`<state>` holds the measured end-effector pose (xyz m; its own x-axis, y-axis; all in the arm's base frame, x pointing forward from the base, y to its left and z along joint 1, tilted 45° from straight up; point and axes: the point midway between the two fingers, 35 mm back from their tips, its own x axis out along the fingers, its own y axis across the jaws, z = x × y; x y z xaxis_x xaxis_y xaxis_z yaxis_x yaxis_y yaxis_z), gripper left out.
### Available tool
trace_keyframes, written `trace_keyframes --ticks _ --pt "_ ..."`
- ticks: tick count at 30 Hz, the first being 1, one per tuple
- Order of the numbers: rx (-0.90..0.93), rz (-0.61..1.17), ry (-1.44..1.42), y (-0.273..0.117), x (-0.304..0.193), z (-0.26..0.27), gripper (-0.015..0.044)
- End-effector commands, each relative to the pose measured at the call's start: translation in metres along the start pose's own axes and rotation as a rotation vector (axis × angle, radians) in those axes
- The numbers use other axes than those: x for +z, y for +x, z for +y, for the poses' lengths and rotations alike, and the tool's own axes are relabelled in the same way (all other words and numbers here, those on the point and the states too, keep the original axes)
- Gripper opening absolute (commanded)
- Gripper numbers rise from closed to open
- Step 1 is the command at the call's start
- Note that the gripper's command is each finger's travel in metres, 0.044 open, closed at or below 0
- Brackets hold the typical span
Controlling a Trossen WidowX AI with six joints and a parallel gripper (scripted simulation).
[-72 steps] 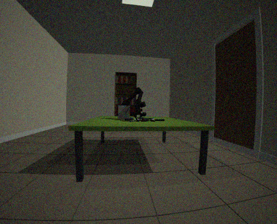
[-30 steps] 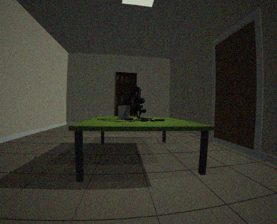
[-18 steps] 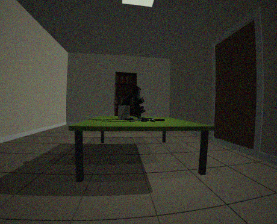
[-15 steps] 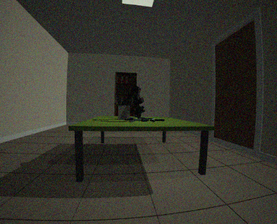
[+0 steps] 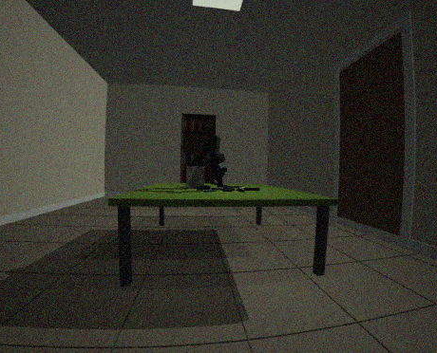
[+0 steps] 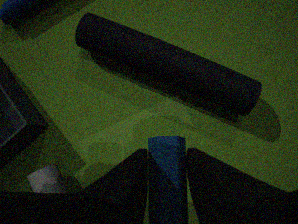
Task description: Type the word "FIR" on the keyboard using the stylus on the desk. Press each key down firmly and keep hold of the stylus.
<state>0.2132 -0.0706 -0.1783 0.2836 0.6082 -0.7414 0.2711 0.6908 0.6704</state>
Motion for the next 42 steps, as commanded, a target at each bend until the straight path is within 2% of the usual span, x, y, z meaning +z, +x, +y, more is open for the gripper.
trace_keyframes --ticks 1,12,42 --pt "0.056 -0.027 -0.110 -0.002 0.000 0.007 0.0000" --pt "0.174 -0.134 -0.415 -0.008 0.003 0.025 0.0000" --pt "0.177 -0.136 -0.419 0.026 -0.010 0.024 0.0000"
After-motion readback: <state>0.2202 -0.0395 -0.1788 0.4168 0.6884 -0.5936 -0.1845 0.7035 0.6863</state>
